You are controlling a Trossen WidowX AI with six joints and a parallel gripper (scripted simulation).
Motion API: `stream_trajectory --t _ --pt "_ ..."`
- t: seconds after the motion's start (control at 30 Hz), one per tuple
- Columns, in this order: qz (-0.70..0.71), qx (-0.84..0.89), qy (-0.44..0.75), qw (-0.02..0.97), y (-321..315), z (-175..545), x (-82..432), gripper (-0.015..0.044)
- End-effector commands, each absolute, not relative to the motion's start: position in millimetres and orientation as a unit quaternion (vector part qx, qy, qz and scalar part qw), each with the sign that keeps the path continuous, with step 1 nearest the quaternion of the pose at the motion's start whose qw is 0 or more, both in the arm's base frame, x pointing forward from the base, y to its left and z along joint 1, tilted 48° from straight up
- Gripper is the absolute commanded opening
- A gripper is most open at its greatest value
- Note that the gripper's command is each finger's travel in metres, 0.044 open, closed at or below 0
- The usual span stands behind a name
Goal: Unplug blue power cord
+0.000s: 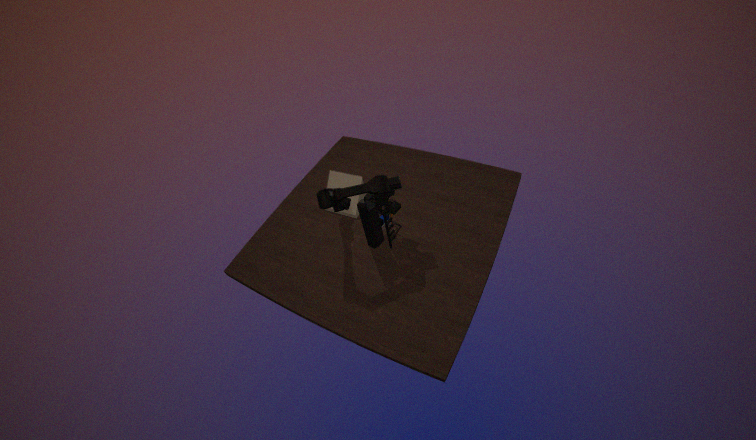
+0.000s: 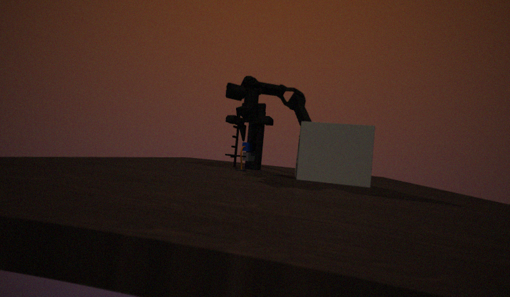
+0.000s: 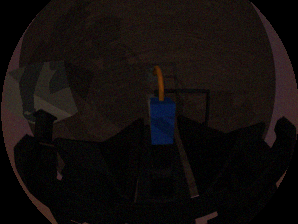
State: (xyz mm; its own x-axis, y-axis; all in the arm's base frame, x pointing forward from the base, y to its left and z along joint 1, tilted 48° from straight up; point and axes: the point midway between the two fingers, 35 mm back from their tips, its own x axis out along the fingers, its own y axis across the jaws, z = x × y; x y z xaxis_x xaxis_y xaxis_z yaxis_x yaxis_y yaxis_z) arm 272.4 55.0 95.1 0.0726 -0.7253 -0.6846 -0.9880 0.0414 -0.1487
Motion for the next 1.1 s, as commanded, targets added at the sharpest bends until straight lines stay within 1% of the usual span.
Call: stream_trajectory --t 0.0,0.23,0.3,0.63,0.7,1.07 --pt "0.207 -0.663 0.648 0.312 51 93 272 0.0160" --pt "0.207 -0.663 0.648 0.312 46 88 272 0.0160" --pt "0.207 -0.660 0.649 0.317 48 89 273 0.0107" --pt "0.207 -0.660 0.649 0.317 48 89 273 0.0041" --pt "0.207 -0.660 0.649 0.317 48 89 273 0.0000" --pt "0.208 -0.660 0.649 0.316 59 78 277 0.0000"
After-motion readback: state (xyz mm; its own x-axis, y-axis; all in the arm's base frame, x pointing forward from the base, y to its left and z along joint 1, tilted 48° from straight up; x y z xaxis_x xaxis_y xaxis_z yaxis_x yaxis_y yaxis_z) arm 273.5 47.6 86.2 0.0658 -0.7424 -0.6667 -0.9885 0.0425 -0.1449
